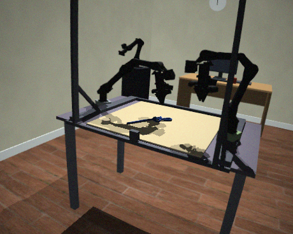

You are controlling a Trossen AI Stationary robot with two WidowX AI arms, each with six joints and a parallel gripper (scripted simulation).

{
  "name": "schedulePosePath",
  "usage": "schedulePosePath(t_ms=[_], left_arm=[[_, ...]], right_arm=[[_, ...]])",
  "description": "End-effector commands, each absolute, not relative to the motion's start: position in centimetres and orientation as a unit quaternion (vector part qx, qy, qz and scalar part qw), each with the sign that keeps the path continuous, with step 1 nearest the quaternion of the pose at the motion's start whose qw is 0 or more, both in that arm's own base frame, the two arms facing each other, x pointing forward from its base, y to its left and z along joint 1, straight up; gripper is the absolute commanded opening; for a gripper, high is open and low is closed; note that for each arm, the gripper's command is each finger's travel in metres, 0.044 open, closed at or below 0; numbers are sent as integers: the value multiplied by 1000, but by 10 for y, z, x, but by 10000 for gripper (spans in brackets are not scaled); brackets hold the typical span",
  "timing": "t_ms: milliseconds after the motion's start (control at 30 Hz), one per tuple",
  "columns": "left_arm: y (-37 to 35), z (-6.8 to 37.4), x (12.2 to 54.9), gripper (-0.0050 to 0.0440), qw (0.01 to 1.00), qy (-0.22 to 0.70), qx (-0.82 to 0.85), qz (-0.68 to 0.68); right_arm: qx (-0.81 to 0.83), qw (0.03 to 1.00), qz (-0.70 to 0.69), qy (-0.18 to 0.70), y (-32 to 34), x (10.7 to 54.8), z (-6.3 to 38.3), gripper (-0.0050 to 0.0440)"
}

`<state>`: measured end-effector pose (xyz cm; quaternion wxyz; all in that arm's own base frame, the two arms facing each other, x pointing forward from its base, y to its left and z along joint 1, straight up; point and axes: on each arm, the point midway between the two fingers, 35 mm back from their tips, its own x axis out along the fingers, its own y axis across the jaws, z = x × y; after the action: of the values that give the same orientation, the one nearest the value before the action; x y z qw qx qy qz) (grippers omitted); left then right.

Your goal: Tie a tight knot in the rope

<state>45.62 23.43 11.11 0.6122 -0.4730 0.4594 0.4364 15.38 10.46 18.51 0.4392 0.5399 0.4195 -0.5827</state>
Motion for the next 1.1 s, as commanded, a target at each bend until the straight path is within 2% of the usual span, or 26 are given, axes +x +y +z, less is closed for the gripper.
schedulePosePath(t_ms=[0,867,1067], left_arm=[[235,128,458,80,627,446,-472,429],[239,78,487,80,632,440,-474,427],[239,77,487,80,632,440,-474,427]], right_arm=[[545,441,-579,417,104,154,188,100],[545,441,-579,417,104,154,188,100],[545,441,-579,417,104,154,188,100]])
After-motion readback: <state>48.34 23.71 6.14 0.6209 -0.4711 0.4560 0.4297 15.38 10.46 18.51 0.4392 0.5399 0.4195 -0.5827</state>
